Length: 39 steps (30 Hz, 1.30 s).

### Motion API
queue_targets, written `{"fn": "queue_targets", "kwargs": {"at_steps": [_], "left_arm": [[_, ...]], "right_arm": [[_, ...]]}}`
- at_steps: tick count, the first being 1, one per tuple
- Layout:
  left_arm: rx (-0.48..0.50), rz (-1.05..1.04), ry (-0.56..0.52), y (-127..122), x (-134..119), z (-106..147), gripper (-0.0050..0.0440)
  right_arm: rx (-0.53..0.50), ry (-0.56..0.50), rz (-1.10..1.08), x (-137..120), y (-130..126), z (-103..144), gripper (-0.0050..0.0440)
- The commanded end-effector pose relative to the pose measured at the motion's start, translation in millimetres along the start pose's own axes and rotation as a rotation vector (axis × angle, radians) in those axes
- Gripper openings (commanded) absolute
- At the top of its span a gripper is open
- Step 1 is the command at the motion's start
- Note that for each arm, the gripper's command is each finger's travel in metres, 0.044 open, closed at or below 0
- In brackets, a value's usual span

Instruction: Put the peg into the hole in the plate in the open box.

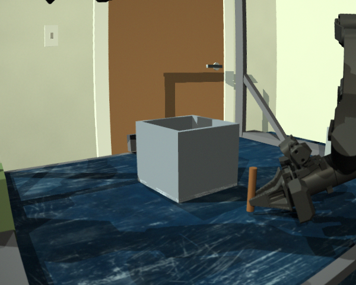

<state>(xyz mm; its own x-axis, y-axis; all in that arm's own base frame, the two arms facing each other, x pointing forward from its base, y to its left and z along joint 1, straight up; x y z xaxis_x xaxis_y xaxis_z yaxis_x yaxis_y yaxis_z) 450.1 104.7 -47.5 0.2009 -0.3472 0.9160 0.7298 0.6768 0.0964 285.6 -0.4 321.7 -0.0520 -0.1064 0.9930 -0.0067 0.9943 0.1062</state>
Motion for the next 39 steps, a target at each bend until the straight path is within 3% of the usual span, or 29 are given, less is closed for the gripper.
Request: {"fn": "queue_targets", "kwargs": {"at_steps": [1, 18, 19, 39], "left_arm": [[0.004, -0.011, -0.003, 2.5, 1.0, -1.4, 0.0065], [0.003, -0.01, -0.005, 2.3, -4.8, -5.1, 0.0065], [0.001, -0.009, -0.003, 1.3, -3.9, -4.0, 0.0126], [0.001, -0.006, -0.002, 0.8, -4.5, -3.7, 0.0126]], "right_arm": [[-0.001, -0.014, -0.002, 4.8, 0.5, 1.7, 0.044], [-0.001, -0.014, -0.002, 4.8, 0.5, 1.7, 0.044], [-0.001, -0.014, -0.002, 4.8, 0.5, 1.7, 0.044], [-0.001, -0.014, -0.002, 4.8, 0.5, 1.7, 0.044]]}}
Point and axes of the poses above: on each arm, the point midway between the two fingers, 35 mm back from their tips, its own z axis back along the fingers, its own y axis across the jaws, x = y × z, the point moved 3 cm from there along z, back along the fingers, and after that the axes turned 6 degrees about -z, right-handed, at the moved point
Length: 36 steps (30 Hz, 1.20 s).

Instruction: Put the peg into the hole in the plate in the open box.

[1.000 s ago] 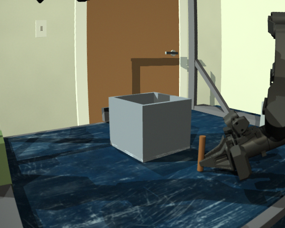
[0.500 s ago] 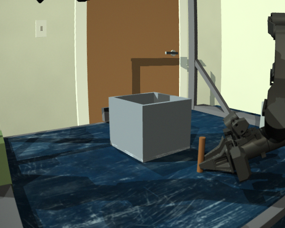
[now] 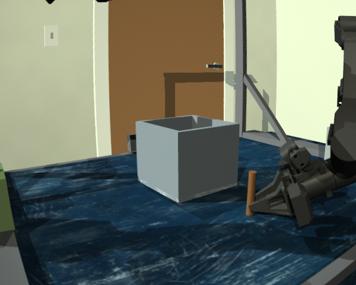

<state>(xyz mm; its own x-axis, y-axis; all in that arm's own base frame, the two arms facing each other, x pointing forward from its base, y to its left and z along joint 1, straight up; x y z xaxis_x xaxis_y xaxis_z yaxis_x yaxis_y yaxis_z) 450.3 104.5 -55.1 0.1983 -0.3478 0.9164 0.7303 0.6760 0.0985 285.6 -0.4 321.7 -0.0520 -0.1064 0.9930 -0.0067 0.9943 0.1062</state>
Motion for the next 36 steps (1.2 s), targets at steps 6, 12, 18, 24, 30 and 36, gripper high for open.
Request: {"fn": "queue_targets", "kwargs": {"at_steps": [6, 12, 18, 24, 30, 36], "left_arm": [[0.001, -0.004, -0.001, 1.5, 2.4, -0.5, 0.0126], [0.001, -0.004, -0.001, 1.5, 2.4, -0.5, 0.0126], [0.001, -0.004, -0.001, 1.5, 2.4, -0.5, 0.0126], [0.012, -0.03, -0.013, 6.0, 13.3, 12.3, 0.0126], [0.007, -0.017, -0.002, 3.7, 5.5, 9.7, 0.0126], [0.013, -0.031, -0.014, 6.5, 13.2, 36.5, 0.0126]], "right_arm": [[-0.001, -0.014, -0.002, 4.8, 0.5, 1.7, 0.044], [-0.001, -0.014, -0.002, 4.8, 0.5, 1.7, 0.044], [-0.001, -0.014, -0.002, 4.8, 0.5, 1.7, 0.044], [-0.001, -0.014, -0.002, 4.8, 0.5, 1.7, 0.044], [-0.001, -0.014, -0.002, 4.8, 0.5, 1.7, 0.044], [-0.001, -0.014, -0.002, 4.8, 0.5, 1.7, 0.044]]}}
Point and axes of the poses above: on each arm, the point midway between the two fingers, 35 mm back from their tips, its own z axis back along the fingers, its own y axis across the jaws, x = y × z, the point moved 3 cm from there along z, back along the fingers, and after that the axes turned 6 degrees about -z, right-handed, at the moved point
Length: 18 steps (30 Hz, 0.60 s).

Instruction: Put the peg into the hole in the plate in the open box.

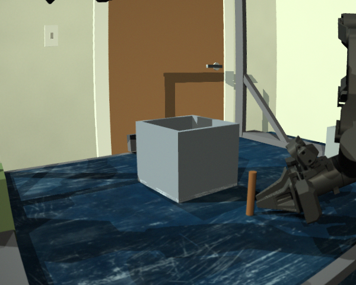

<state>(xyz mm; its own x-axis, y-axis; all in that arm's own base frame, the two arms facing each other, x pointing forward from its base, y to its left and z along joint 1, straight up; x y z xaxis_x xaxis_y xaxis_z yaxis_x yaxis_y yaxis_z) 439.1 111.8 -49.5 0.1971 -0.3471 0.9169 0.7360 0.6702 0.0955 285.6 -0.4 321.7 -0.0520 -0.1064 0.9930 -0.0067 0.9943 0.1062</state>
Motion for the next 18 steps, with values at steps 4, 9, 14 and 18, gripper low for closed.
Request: {"fn": "queue_targets", "kwargs": {"at_steps": [4, 9, 14, 18], "left_arm": [[0.024, -0.029, -0.009, 10.9, 11.0, 20.6, 0.0126], [0.026, -0.044, -0.012, 12.0, 15.2, 49.9, 0.0126], [0.011, -0.005, 0.005, 2.2, 0.0, 45.8, 0.0126], [0.011, -0.005, 0.004, 2.0, 1.6, 43.1, 0.0126]], "right_arm": [[-0.001, -0.014, -0.002, 4.8, 0.5, 1.7, 0.044], [-0.001, -0.014, -0.002, 4.8, 0.5, 1.7, 0.044], [-0.001, -0.014, -0.002, 4.8, 0.5, 1.7, 0.044], [-0.001, -0.014, -0.002, 4.8, 0.5, 1.7, 0.044]]}}
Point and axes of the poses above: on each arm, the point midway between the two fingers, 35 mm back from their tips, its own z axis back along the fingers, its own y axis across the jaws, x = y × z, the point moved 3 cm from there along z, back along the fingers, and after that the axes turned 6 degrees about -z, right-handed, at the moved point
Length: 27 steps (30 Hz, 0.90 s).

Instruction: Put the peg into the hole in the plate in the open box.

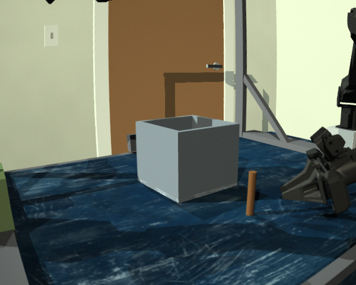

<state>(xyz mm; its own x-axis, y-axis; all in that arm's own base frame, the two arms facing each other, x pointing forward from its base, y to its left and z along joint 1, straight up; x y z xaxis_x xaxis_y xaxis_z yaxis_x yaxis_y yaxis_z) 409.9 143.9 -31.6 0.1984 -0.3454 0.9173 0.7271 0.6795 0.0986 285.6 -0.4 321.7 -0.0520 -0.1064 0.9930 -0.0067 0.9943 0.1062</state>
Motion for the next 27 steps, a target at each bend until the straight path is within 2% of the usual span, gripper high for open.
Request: {"fn": "queue_targets", "kwargs": {"at_steps": [1, 10, 11, 16, 23, 24, 27], "left_arm": [[0.001, -0.017, 0.004, 3.0, 3.2, -2.6, 0.0126], [0.0, -0.011, 0.003, 2.5, 1.1, -0.3, 0.0126], [0.004, -0.032, -0.002, 4.7, 15.5, 2.6, 0.0126], [0.006, -0.036, -0.003, 6.8, 24.4, 5.3, 0.0126], [0.001, -0.013, 0.001, 3.8, 10.5, 2.1, 0.0126], [0.01, -0.03, -0.002, 7.4, 31.4, 11.4, 0.0126], [0.019, -0.049, -0.005, 13.8, 47.5, 18.2, 0.0126]], "right_arm": [[-0.001, -0.014, -0.002, 4.8, 0.5, 1.7, 0.044], [-0.001, -0.014, -0.002, 4.8, 0.5, 1.7, 0.044], [-0.001, -0.014, -0.002, 4.8, 0.5, 1.7, 0.044], [-0.001, -0.014, -0.002, 4.8, 0.5, 1.7, 0.044], [-0.001, -0.014, -0.002, 4.8, 0.5, 1.7, 0.044], [-0.001, -0.014, -0.002, 4.8, 0.5, 1.7, 0.044], [-0.001, -0.014, -0.002, 4.8, 0.5, 1.7, 0.044]]}}
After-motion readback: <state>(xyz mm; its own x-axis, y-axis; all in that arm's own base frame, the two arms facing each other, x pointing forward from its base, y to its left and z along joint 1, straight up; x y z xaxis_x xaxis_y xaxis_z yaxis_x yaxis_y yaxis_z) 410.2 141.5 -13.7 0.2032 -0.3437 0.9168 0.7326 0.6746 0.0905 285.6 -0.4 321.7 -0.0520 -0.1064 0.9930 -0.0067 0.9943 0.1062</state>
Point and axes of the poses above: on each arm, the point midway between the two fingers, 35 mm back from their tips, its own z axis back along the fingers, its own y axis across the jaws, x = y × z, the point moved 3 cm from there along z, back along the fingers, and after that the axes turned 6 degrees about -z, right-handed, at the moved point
